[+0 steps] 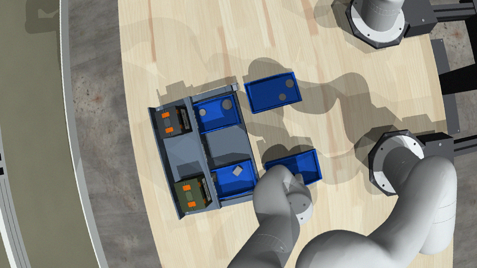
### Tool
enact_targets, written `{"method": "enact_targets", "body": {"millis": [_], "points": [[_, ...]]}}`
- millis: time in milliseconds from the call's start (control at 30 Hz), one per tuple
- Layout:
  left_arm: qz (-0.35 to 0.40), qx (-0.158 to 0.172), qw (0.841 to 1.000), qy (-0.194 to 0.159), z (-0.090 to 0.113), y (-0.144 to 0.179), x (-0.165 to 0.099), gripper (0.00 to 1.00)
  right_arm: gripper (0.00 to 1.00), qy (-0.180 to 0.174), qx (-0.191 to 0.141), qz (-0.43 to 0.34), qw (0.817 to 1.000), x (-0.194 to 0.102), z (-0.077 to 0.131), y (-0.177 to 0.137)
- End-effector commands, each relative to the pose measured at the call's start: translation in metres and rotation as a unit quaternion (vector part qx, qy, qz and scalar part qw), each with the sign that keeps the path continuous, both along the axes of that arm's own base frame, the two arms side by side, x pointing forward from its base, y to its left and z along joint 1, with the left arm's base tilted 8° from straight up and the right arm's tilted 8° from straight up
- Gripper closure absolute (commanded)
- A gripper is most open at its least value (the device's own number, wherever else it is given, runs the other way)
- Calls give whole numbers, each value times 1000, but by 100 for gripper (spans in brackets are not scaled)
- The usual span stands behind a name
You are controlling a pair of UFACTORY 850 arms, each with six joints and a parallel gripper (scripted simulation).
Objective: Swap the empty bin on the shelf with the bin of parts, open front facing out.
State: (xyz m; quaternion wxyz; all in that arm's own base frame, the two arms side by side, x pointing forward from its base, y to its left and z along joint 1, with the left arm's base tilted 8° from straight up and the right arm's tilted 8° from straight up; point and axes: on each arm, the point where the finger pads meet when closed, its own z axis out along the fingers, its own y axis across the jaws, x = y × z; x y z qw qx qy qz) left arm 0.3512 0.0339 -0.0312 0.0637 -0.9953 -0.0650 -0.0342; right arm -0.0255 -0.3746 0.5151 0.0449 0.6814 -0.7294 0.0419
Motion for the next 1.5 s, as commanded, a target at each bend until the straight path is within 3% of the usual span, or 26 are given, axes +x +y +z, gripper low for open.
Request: {"method": "enact_targets", "body": {"millis": [0,267,1467], "points": [[0,-1,1000,-2,-15,2,1,100,0,0,-1,0,1000,0,1,0],[0,-1,1000,-2,-30,4,2,100,0,0,-1,0,1000,0,1,0],[0,-1,1000,-2,-38,5,3,100,0,0,-1,0,1000,0,1,0]]}}
